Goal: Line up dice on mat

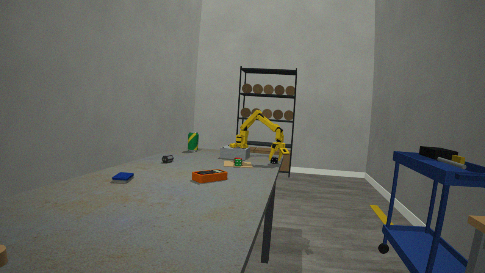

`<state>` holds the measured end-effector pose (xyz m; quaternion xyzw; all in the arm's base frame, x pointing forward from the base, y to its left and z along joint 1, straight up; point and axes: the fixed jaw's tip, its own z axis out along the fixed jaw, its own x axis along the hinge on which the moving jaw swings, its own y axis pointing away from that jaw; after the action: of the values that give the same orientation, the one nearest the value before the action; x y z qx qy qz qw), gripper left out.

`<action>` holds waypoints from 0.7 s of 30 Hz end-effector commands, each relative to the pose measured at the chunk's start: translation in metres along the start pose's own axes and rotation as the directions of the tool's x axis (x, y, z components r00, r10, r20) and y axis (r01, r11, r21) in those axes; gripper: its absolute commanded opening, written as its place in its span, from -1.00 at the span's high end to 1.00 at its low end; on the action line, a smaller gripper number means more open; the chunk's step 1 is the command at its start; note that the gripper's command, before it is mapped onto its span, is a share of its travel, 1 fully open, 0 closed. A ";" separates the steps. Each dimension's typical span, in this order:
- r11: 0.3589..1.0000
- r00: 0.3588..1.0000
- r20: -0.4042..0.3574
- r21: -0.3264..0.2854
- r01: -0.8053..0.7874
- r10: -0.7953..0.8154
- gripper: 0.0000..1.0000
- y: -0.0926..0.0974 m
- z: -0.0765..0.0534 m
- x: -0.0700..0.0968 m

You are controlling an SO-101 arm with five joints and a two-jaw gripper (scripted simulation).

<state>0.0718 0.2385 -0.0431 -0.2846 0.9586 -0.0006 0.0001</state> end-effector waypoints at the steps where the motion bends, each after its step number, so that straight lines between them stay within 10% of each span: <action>1: 1.000 1.000 -0.022 0.017 0.001 -0.001 0.31 -0.002 0.006 0.006; 21: 1.000 1.000 -0.022 0.016 0.001 -0.001 0.51 -0.008 0.006 0.006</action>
<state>0.0695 0.2311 -0.0487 -0.2855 0.9583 -0.0121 -0.0079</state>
